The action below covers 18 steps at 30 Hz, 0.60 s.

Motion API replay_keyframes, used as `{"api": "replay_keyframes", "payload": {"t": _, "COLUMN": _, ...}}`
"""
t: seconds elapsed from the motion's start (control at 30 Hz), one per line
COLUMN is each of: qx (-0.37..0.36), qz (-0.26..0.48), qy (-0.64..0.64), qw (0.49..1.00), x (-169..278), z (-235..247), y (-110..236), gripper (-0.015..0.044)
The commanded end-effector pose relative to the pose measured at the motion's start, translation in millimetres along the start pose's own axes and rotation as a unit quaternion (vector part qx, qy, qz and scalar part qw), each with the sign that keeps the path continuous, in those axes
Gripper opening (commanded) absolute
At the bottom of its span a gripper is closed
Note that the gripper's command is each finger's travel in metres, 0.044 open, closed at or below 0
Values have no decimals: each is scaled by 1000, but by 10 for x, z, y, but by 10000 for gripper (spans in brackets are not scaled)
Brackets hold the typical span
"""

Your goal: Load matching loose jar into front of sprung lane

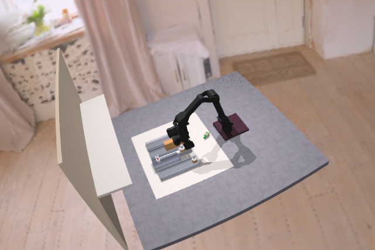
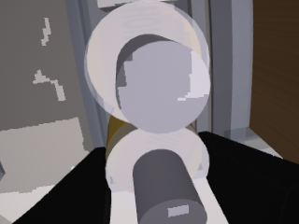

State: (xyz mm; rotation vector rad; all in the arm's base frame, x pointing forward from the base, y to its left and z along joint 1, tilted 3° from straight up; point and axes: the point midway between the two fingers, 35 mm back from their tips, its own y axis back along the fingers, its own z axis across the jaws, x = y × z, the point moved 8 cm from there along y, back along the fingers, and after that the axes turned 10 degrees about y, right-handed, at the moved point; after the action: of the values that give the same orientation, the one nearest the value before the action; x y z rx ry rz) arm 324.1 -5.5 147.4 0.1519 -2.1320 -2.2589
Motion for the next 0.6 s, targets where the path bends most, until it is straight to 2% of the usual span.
{"api": "replay_keyframes", "payload": {"t": 0.0, "qx": 2, "qz": -1, "qy": -1, "qw": 1000, "x": 12, "z": 5, "y": -1, "gripper": 0}}
{"api": "replay_keyframes", "payload": {"t": 0.27, "qx": 2, "qz": -1, "qy": -1, "qw": 1000, "x": 12, "z": 5, "y": -1, "gripper": 0}}
{"api": "replay_keyframes", "payload": {"t": 0.57, "qx": 2, "qz": -1, "qy": -1, "qw": 1000, "x": 5, "z": 4, "y": 0, "gripper": 236}}
